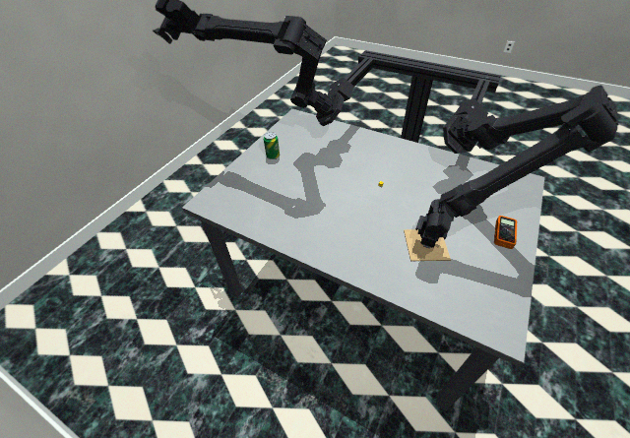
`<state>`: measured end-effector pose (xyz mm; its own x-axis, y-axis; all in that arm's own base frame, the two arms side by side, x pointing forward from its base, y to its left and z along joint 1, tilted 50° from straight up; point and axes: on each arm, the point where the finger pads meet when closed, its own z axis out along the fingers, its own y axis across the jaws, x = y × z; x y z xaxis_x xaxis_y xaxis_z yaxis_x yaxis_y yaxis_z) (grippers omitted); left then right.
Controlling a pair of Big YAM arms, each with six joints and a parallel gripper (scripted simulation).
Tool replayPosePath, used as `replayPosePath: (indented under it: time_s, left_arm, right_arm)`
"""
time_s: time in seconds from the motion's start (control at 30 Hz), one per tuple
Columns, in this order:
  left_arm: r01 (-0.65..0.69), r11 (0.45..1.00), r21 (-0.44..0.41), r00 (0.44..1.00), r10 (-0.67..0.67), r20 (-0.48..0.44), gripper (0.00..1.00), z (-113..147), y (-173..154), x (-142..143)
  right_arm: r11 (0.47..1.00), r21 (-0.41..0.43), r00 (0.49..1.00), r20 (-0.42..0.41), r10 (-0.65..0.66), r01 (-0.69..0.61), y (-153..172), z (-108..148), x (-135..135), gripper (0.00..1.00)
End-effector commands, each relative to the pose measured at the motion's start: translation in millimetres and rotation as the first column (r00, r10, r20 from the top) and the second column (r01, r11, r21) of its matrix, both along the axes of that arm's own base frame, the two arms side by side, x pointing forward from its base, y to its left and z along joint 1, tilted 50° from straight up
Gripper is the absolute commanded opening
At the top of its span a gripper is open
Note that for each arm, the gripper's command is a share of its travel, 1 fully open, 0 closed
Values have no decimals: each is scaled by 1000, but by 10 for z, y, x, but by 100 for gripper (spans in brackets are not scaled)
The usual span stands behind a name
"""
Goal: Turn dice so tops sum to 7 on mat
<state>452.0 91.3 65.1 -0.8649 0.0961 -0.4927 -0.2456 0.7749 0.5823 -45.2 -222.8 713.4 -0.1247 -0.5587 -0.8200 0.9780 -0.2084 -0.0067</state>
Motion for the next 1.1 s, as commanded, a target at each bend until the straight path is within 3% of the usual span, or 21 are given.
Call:
replayPosePath:
  time_s: [0.0, 0.3, 0.63, 1.07]
  left_arm:
    - [-7, 1000, 1, 1000, 7, 8, 11, 24, 59, 60]
    - [-7, 1000, 1, 1000, 7, 9, 11, 24, 59, 60]
    - [-7, 1000, 1, 1000, 7, 9, 26, 24, 59, 60]
    - [-8, 1000, 0, 1000, 8, 9, 30, 24, 59, 60]
  right_arm:
    - [998, -63, 1000, -6, -9, 8, 268, 322, 12, 100]
    - [998, -63, 1000, -6, -9, 8, 268, 322, 12, 100]
    - [998, -63, 1000, -6, -9, 8, 268, 322, 12, 100]
    - [998, -63, 1000, -6, -9, 8, 268, 322, 12, 100]
